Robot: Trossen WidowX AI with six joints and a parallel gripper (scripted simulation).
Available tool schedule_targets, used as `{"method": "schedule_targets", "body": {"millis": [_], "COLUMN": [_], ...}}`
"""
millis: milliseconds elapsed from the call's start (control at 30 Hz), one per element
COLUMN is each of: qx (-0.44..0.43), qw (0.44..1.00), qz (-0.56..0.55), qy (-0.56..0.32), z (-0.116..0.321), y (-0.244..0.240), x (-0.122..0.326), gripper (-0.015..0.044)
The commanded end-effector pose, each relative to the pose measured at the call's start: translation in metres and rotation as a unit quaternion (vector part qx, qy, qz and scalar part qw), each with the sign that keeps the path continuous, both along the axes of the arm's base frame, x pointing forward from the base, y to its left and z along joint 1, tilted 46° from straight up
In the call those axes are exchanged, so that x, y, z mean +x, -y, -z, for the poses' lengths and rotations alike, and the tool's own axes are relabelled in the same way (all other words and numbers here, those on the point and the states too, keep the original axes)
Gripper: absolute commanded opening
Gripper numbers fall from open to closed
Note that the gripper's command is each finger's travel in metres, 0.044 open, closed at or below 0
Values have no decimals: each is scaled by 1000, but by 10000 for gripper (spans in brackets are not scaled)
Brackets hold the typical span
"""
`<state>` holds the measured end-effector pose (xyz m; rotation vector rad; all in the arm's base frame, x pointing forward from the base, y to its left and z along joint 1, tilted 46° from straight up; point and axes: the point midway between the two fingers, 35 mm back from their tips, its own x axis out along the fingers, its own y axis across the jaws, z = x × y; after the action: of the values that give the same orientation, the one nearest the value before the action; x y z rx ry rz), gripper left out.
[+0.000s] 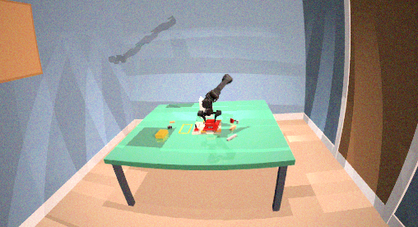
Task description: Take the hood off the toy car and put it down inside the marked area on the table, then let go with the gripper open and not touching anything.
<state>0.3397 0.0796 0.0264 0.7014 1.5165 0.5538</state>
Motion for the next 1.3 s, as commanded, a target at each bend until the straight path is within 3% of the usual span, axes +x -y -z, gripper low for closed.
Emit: {"method": "schedule_targets", "body": {"millis": [0,500,667,1267], "qx": [-2,-3,-5,-19], "qw": [1000,1000,1000,1000], "qz": [-2,-1,5,6], "qy": [2,2,0,-1], "z": [-2,-35,-20,64], "y": [2,37,44,140], "x": [1,1,3,-8], "gripper": [0,0,0,0]}}
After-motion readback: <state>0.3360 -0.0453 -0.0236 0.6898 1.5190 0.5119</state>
